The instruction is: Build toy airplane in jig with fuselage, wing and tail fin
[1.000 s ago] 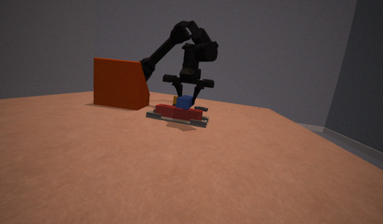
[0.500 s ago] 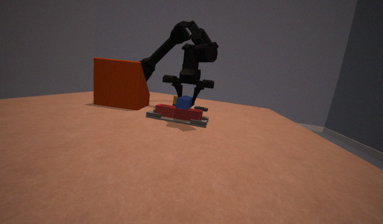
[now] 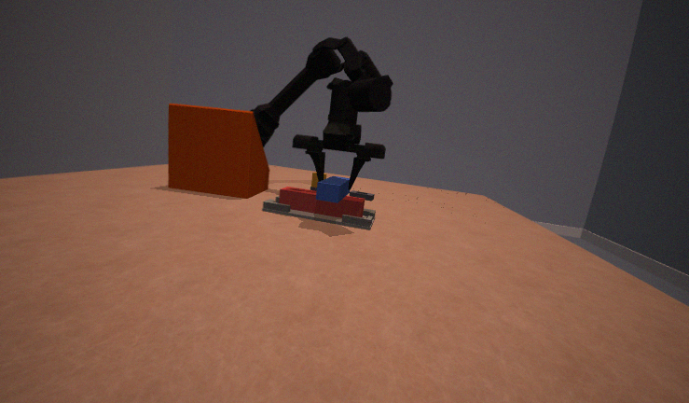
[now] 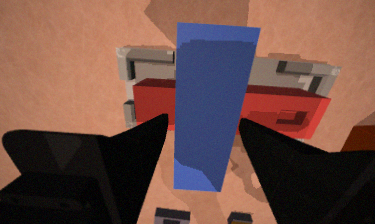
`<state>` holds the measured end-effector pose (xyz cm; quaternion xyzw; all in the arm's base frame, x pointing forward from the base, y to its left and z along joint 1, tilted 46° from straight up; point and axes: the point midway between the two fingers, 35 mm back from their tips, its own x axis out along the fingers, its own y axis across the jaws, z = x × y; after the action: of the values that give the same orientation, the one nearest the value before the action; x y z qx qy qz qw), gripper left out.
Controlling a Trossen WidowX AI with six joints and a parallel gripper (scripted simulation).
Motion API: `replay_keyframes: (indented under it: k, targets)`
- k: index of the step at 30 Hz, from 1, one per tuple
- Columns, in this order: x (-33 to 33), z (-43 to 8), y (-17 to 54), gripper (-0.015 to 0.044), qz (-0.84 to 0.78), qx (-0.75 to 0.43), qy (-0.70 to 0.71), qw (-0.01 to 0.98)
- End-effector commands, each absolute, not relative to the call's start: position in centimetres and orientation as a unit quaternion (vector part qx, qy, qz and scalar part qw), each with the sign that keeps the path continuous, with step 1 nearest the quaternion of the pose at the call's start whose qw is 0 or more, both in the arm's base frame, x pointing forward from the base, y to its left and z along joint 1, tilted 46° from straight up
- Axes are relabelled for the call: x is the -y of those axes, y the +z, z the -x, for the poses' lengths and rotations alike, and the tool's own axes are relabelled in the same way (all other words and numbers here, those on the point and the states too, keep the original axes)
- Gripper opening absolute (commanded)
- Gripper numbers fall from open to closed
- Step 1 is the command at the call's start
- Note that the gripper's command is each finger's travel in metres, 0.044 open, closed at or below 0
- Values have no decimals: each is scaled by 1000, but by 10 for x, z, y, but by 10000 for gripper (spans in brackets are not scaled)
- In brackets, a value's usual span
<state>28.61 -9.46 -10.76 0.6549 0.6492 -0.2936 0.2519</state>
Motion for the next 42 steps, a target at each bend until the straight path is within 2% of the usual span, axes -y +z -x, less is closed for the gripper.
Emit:
replay_keyframes:
  k: [1, 3, 11, 17, 24, 31, 37, 42]
  targets:
    - [95, -286, -108, 398, -655, -649, -294, 252]
    - [95, -286, -108, 440, -655, -649, -294, 252]
    - [97, -287, -106, 440, -655, -649, -294, 252]
    - [154, -288, -49, 440, -655, -649, -296, 250]
    - [158, -290, -50, 440, -652, -652, -290, 256]
    - [159, -290, -50, 440, -540, -710, -73, 446]
    - [159, -291, -51, 440, -384, -699, 140, 586]
    - [159, -291, -51, 440, -339, -687, 192, 613]
